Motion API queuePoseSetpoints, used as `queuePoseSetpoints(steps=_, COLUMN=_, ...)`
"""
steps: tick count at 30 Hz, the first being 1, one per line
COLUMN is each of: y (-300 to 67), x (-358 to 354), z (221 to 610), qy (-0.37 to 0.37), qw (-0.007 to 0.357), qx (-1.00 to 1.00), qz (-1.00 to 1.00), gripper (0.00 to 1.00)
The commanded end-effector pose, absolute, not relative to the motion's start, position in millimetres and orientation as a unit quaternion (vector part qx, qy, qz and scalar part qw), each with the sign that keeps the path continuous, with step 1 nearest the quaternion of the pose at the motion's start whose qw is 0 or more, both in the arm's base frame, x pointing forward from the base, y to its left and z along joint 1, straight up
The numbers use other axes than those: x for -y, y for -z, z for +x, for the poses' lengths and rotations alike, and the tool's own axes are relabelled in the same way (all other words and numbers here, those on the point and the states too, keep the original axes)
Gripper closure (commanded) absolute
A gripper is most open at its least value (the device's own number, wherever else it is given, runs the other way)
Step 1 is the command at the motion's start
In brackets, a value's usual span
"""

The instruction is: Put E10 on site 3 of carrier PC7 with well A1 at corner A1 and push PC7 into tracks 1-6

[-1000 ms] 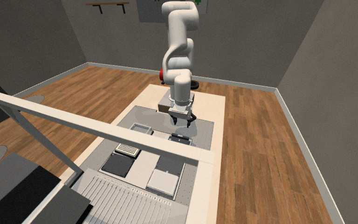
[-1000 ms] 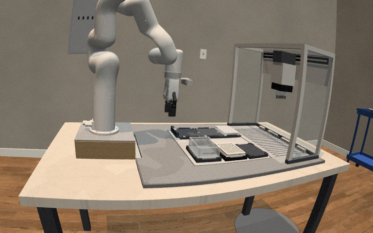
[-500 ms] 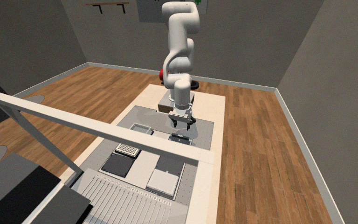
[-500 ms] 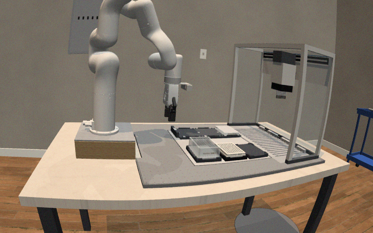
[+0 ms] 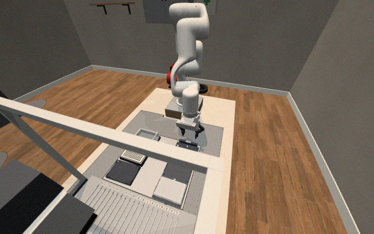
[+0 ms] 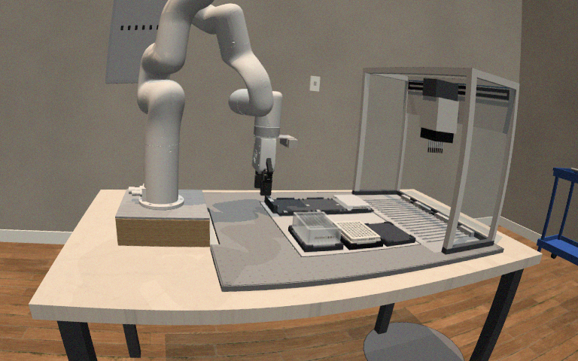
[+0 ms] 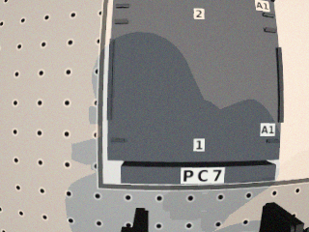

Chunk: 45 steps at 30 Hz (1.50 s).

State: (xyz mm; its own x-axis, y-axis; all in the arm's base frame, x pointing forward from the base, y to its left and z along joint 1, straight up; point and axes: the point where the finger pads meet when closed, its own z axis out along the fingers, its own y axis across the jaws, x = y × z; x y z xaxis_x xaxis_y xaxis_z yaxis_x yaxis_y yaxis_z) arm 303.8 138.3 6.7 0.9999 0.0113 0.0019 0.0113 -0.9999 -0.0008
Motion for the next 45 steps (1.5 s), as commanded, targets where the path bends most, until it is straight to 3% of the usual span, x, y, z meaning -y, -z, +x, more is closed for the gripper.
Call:
queuePoseSetpoints(steps=1, y=-1.2, x=-138.9, z=305.1, qy=0.002, qw=0.001, qx=0.006, qz=-1.0, gripper=0.19)
queuePoseSetpoints(steps=45, y=31.2, x=-138.7, z=305.2, qy=0.002, qw=0.001, qx=0.006, qz=-1.0, gripper=0.19)
